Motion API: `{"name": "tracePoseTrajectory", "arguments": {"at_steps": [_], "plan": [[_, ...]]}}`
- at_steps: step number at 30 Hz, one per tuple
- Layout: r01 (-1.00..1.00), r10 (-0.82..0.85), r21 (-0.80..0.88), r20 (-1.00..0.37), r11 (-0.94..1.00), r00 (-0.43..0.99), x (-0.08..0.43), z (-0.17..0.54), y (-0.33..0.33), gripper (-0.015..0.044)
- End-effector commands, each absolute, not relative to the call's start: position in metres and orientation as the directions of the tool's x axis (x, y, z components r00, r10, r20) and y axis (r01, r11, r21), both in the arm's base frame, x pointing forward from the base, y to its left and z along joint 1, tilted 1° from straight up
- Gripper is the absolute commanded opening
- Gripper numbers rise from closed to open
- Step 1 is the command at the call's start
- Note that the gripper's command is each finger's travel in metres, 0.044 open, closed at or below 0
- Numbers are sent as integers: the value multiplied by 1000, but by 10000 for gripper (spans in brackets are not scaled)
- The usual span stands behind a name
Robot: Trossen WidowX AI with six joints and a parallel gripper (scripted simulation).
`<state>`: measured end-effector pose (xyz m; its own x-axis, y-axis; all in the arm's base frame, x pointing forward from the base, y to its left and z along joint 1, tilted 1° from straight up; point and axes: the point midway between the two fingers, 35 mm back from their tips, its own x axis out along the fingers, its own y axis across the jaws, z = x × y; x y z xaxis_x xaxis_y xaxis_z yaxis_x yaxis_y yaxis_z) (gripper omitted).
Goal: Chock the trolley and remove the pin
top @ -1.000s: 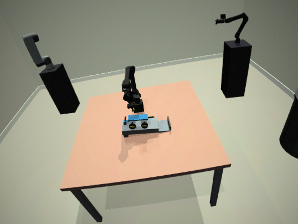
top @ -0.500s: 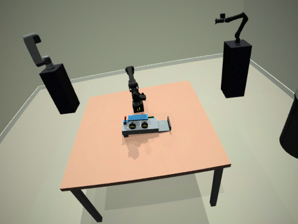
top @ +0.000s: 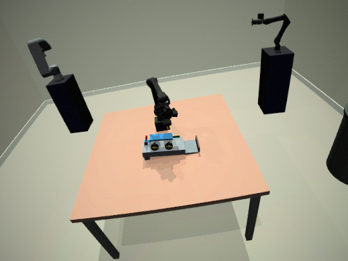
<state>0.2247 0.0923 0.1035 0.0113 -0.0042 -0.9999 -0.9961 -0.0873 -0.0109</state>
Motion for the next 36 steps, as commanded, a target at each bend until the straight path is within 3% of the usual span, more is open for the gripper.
{"name": "tracePoseTrajectory", "arguments": {"at_steps": [1, 22, 36], "plan": [[-996, 0, -9, -1000, -86, 9, 226, 102, 109, 0], [-996, 7, -10, -1000, -92, 9, 234, 96, 189, 0], [-851, -28, 15, -1000, -525, 0, 234, 95, 190, 0]]}}
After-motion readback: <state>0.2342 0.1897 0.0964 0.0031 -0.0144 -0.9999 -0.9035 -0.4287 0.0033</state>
